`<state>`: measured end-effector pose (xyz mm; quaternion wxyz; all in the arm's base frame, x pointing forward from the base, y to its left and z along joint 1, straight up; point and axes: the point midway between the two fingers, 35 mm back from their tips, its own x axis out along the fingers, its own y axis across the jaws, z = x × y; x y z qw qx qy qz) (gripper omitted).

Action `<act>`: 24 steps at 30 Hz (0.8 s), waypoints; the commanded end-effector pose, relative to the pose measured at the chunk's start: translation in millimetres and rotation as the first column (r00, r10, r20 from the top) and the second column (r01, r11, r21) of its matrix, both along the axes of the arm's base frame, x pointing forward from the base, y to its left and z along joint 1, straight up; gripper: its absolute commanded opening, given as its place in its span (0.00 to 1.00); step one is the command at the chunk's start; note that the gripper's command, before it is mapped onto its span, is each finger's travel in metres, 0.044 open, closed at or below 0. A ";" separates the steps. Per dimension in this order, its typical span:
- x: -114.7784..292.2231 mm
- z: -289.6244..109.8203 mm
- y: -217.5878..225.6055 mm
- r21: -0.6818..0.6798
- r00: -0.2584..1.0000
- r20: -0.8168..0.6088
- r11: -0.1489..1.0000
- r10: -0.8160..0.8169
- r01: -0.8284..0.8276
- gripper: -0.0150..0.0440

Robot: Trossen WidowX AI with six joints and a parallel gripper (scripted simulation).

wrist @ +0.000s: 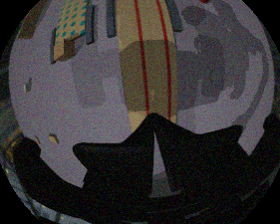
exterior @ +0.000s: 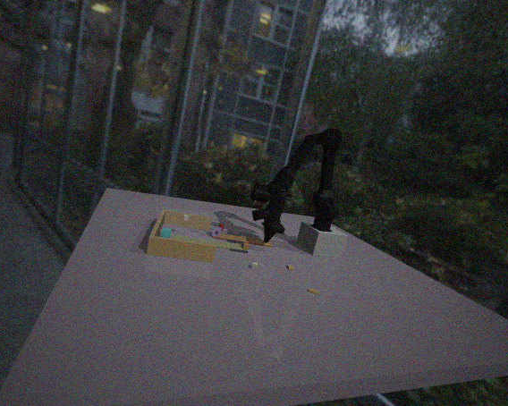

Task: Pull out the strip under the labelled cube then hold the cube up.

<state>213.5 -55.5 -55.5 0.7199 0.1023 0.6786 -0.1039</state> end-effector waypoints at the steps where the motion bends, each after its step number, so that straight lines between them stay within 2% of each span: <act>1: -16.4 -5.0 4.3 0.008 0.999 -0.036 1.000 -0.007 0.007 0.25; 24: -30.6 -5.4 8.5 0.008 0.999 -0.037 1.000 -0.007 0.007 0.25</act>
